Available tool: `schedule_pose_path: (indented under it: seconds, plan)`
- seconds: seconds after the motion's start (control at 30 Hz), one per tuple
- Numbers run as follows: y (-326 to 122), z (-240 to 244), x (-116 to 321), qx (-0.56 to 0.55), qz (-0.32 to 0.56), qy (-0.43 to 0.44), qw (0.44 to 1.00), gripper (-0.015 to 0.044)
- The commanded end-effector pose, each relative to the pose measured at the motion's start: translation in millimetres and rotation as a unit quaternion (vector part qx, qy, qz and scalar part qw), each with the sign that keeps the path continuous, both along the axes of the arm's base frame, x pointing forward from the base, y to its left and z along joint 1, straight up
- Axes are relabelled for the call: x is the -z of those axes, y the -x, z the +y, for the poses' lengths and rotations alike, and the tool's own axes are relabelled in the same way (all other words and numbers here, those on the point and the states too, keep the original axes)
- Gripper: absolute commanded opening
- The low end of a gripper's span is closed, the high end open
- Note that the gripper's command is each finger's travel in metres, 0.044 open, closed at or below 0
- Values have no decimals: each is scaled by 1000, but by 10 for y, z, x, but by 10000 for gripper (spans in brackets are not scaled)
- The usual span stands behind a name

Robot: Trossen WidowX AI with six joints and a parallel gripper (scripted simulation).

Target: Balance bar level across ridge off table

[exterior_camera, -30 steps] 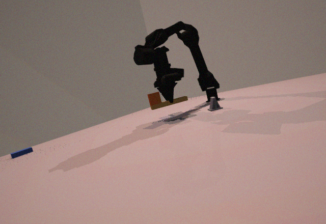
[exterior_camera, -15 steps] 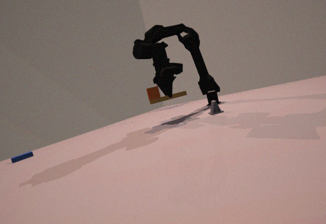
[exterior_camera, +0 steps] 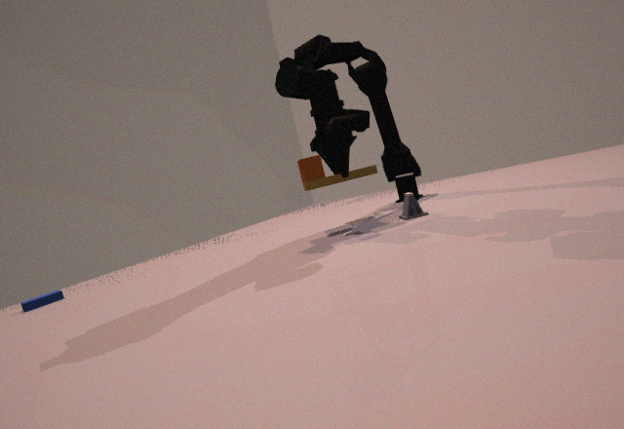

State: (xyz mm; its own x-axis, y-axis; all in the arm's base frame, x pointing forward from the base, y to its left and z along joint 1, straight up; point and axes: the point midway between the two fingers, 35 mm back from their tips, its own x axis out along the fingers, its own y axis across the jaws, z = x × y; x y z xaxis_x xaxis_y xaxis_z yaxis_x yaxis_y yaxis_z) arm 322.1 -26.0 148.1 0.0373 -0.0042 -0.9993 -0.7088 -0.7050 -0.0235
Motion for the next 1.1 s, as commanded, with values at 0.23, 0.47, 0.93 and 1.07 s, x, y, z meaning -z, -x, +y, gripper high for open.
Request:
schedule_pose_path:
  seconds: [0.23, 0.47, 0.93, 1.07]
  plan:
    - [155, 426, 2, 29, 2, -4, 1000, 0]
    - [269, 674, 4, 46, 3, -6, 999, 0]
    - [559, 1143, 19, 81, 4, -10, 997, 0]
    - [646, 1263, 24, 91, 5, -11, 996, 0]
